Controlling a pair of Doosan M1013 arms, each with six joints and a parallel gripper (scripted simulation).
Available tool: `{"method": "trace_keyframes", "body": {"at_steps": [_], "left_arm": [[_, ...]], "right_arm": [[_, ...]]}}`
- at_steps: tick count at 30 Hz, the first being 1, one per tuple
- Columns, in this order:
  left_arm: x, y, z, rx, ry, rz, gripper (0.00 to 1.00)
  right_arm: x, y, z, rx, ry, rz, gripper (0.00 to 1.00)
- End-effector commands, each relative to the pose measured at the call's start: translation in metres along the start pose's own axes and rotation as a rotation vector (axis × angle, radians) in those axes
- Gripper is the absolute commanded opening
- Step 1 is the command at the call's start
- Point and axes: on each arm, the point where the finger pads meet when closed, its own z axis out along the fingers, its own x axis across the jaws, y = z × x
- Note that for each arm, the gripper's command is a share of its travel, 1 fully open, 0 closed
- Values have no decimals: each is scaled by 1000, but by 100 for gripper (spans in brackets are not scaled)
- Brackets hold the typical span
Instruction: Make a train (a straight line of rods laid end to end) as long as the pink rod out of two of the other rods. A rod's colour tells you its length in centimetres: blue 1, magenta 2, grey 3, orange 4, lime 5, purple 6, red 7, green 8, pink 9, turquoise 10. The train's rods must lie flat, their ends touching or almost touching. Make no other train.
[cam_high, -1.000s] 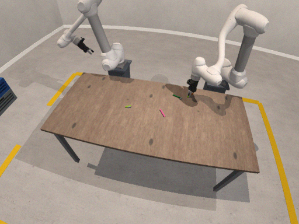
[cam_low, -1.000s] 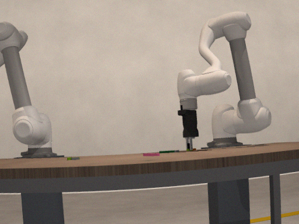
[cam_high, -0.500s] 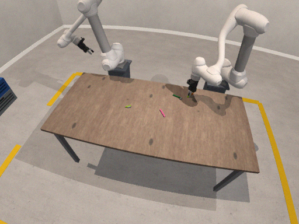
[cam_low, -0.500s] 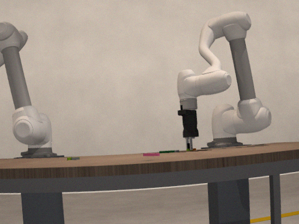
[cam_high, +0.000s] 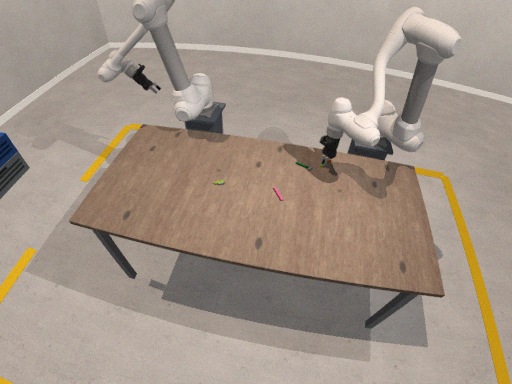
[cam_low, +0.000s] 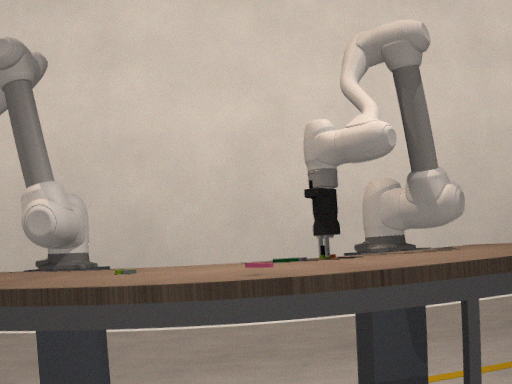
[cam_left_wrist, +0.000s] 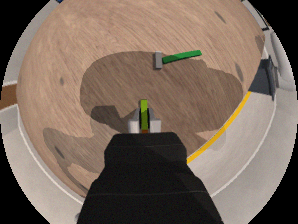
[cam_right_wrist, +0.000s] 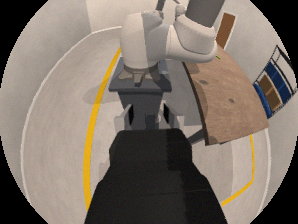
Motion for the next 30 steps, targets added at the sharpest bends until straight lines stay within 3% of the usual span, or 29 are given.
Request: {"method": "trace_keyframes", "body": {"at_steps": [1, 30], "left_arm": [[0, 0, -1, 1, 0, 0, 24], [0, 3, -1, 1, 0, 0, 24]], "right_arm": [[0, 0, 0, -1, 0, 0, 100], [0, 0, 0, -1, 0, 0, 100]]}}
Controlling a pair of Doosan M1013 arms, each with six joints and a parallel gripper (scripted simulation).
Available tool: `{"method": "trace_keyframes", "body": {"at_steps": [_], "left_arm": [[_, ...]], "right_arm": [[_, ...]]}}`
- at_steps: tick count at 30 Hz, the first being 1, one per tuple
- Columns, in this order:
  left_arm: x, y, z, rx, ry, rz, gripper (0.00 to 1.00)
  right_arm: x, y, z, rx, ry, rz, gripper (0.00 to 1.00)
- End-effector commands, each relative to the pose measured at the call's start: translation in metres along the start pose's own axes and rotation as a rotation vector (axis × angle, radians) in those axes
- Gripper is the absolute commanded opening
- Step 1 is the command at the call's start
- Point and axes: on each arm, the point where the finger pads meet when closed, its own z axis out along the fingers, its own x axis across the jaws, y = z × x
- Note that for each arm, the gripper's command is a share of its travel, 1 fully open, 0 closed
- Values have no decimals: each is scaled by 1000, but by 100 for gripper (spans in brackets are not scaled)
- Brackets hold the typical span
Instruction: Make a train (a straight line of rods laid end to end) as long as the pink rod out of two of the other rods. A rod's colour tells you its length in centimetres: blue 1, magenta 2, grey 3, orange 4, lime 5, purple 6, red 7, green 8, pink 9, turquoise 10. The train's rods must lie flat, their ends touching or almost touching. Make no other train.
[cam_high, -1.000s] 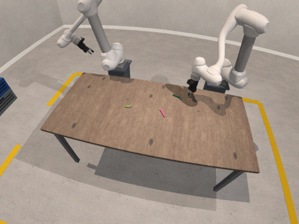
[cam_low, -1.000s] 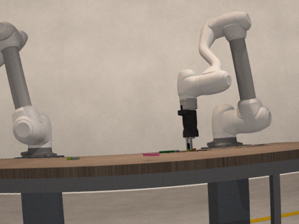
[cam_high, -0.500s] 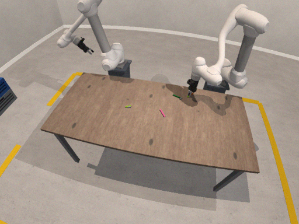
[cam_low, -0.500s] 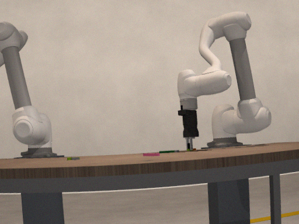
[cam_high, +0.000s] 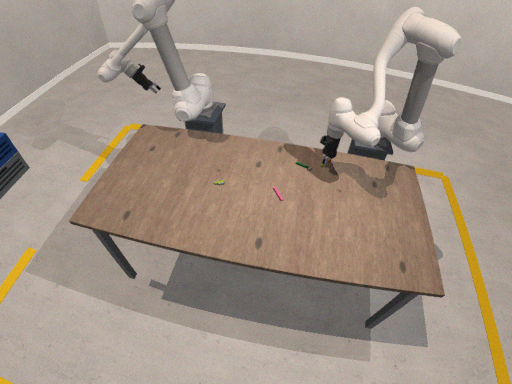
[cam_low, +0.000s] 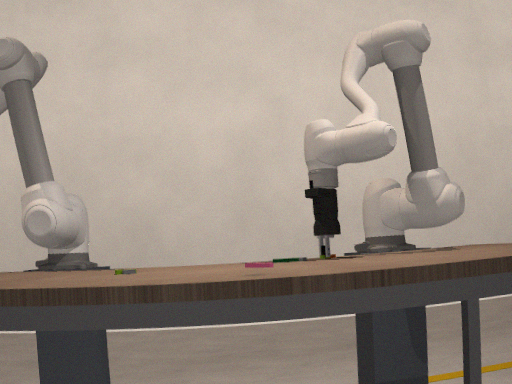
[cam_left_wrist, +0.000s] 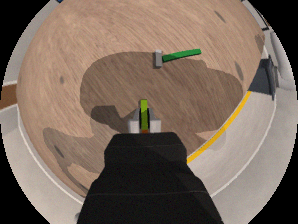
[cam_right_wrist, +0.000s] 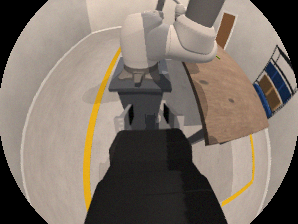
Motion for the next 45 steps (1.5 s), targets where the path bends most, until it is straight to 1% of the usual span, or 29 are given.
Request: {"method": "trace_keyframes", "body": {"at_steps": [1, 7, 8, 10, 11, 13, 14, 18, 19, 21, 22, 37, 41, 45], "left_arm": [[0, -1, -1, 1, 0, 0, 24], [0, -1, -1, 1, 0, 0, 24], [0, -1, -1, 1, 0, 0, 30], [0, -1, -1, 1, 0, 0, 30], [0, -1, -1, 1, 0, 0, 36], [0, -1, -1, 1, 0, 0, 36], [0, -1, -1, 1, 0, 0, 42], [0, -1, -1, 1, 0, 0, 42], [0, -1, -1, 1, 0, 0, 48], [0, -1, -1, 1, 0, 0, 48], [0, -1, -1, 1, 0, 0, 54], [0, -1, -3, 1, 0, 0, 54], [0, -1, -14, 1, 0, 0, 54], [0, -1, -32, 1, 0, 0, 54]], "right_arm": [[0, 0, 0, -1, 0, 0, 100], [0, 0, 0, -1, 0, 0, 100], [0, 0, 0, -1, 0, 0, 100], [0, 0, 0, -1, 0, 0, 100], [0, 0, 0, -1, 0, 0, 100], [0, 0, 0, -1, 0, 0, 100], [0, 0, 0, -1, 0, 0, 100], [0, 0, 0, -1, 0, 0, 100], [0, 0, 0, -1, 0, 0, 100], [0, 0, 0, -1, 0, 0, 100], [0, 0, 0, -1, 0, 0, 100], [0, 0, 0, -1, 0, 0, 100], [0, 0, 0, -1, 0, 0, 100], [0, 0, 0, -1, 0, 0, 100]]}}
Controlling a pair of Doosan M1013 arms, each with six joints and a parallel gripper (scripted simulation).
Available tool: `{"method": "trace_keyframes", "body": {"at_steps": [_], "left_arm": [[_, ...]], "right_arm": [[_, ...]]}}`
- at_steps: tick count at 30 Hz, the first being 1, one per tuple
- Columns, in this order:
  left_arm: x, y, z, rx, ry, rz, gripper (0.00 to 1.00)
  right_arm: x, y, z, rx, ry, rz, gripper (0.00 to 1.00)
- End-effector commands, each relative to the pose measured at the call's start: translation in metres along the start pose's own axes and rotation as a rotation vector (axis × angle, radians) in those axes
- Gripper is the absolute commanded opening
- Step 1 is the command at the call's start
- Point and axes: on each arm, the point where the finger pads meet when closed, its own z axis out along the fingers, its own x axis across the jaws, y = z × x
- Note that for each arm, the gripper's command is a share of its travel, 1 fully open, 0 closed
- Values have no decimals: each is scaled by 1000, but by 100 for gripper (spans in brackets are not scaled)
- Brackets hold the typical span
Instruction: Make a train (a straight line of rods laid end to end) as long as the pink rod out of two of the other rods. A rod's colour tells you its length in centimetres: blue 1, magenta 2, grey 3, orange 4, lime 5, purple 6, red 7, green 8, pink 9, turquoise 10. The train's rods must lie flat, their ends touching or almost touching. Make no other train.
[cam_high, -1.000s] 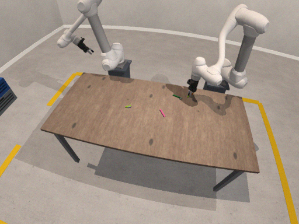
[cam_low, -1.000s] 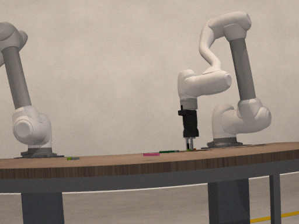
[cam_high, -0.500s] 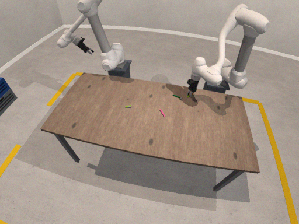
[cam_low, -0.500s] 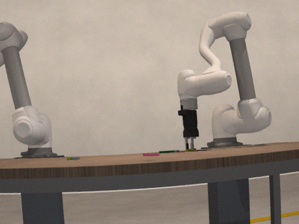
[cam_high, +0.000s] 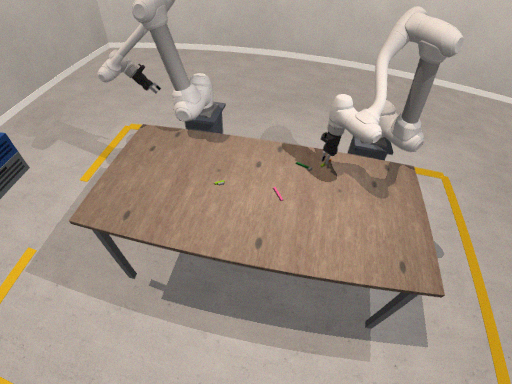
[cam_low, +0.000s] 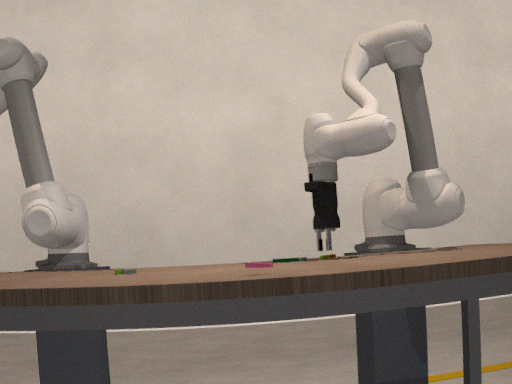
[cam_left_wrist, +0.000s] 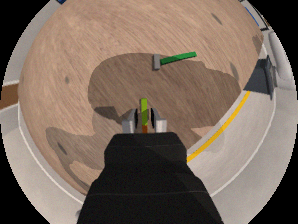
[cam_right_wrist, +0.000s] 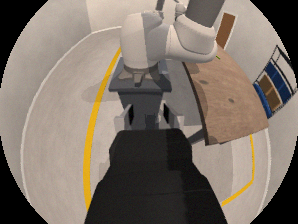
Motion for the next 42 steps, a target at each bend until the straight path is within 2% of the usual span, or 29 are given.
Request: {"method": "trace_keyframes", "body": {"at_steps": [1, 5, 7, 12, 19, 20, 42], "left_arm": [[0, -1, -18, 1, 0, 0, 54], [0, -1, -40, 1, 0, 0, 54], [0, -1, -40, 1, 0, 0, 54], [0, -1, -62, 1, 0, 0, 54], [0, -1, -71, 1, 0, 0, 54], [0, -1, -71, 1, 0, 0, 100], [0, -1, -71, 1, 0, 0, 100]], "right_arm": [[0, 0, 0, -1, 0, 0, 100], [0, 0, 0, -1, 0, 0, 100], [0, 0, 0, -1, 0, 0, 100], [0, 0, 0, -1, 0, 0, 100], [0, 0, 0, -1, 0, 0, 100], [0, 0, 0, -1, 0, 0, 100], [0, 0, 0, -1, 0, 0, 100]]}}
